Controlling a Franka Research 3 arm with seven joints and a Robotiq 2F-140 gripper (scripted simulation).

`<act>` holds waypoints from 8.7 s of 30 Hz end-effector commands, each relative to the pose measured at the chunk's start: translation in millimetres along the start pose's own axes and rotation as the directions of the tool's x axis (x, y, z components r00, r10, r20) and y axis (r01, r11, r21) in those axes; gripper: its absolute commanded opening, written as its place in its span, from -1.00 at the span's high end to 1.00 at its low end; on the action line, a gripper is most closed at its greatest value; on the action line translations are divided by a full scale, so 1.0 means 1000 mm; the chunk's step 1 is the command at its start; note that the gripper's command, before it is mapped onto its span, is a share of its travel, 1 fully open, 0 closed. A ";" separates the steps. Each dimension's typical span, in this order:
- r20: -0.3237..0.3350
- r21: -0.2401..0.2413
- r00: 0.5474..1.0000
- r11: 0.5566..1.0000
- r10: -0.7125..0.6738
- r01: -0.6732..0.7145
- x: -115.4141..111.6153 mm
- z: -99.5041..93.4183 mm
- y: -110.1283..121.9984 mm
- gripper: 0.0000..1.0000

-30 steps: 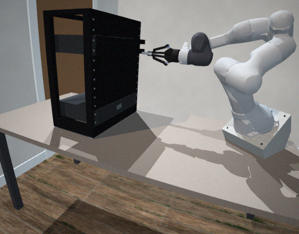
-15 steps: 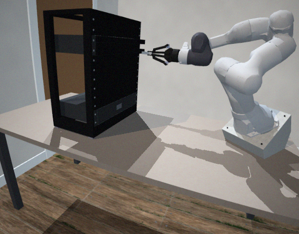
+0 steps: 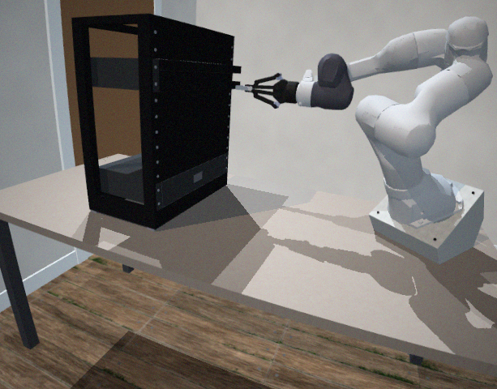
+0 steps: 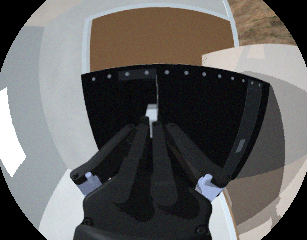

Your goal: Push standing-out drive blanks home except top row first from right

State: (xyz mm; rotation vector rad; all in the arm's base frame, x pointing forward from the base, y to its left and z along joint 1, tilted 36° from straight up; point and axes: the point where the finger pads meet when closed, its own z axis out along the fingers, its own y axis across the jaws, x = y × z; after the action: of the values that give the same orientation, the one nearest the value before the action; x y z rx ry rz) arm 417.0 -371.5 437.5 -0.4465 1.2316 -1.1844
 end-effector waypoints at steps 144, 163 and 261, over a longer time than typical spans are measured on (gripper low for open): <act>0.000 0.001 1.000 1.000 -0.002 0.002 0.001 0.015 -0.005 1.00; 0.000 0.001 1.000 1.000 -0.002 0.002 0.002 0.025 -0.009 1.00; 0.000 0.001 1.000 1.000 -0.002 0.002 0.004 0.045 -0.019 1.00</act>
State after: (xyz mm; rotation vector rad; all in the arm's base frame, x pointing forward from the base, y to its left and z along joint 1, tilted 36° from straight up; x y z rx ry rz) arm 449.9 -388.1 456.8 -0.4653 1.2430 -1.1633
